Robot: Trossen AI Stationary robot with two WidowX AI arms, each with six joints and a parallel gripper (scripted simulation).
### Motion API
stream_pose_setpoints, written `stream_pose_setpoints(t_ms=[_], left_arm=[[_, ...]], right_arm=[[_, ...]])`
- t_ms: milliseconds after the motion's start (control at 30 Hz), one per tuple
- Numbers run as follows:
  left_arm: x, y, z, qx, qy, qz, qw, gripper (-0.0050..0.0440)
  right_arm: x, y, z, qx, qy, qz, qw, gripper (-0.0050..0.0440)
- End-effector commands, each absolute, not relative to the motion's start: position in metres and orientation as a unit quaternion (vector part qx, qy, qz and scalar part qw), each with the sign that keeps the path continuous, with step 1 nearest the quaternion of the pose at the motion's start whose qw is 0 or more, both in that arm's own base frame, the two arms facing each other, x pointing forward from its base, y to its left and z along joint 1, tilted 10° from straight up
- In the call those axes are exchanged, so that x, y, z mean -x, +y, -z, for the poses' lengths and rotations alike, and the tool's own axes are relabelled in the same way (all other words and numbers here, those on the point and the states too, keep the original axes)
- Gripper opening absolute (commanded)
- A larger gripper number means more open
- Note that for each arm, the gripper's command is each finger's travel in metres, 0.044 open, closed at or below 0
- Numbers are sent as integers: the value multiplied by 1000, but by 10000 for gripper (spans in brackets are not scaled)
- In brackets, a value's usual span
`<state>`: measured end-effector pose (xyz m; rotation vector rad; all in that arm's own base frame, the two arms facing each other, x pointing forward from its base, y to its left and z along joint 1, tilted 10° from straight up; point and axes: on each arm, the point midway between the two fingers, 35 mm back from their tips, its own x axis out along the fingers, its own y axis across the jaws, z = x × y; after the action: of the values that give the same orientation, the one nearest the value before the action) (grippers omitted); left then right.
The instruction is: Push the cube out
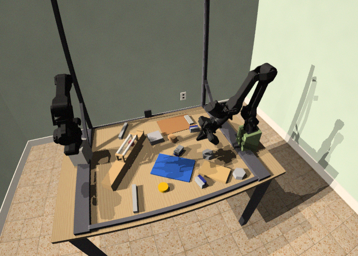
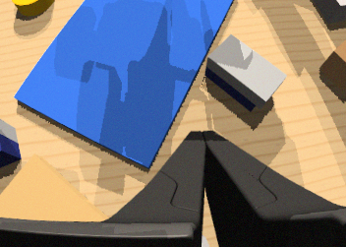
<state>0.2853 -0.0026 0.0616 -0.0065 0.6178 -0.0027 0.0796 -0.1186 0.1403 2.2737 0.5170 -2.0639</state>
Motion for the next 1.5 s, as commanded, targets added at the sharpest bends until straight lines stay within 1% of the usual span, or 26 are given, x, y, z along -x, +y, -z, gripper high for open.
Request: stream_pose_setpoints(t_ms=[0, 100, 167, 667, 733, 1233, 1300, 1467], left_arm=[[-296, -2, -83, 3, 274, 1, 962, 0], [-300, -2, -91, 3, 264, 1, 965, 0], [-300, -2, -91, 3, 264, 1, 965, 0], [-311, -2, -122, 2, 223, 2, 975, 0], [-311, -2, -122, 2, 223, 2, 975, 0], [-320, -2, -154, 2, 182, 3, 983, 0], [-320, -2, -154, 2, 182, 3, 983, 0], [-322, -2, -163, 2, 170, 3, 985, 0]], right_arm=[[-89, -134, -144, -727, 223, 643, 99, 150], [-94, -141, -144, -720, 256, 629, 141, 150], [-94, -141, -144, -720, 256, 629, 141, 150], [-122, -172, -140, -648, 414, 537, 347, 150], [-122, -172, -140, -648, 414, 537, 347, 150], [-153, -200, -132, -518, 540, 407, 524, 150], [-153, -200, -132, -518, 540, 407, 524, 150], [-165, -209, -128, -463, 573, 356, 575, 150]])
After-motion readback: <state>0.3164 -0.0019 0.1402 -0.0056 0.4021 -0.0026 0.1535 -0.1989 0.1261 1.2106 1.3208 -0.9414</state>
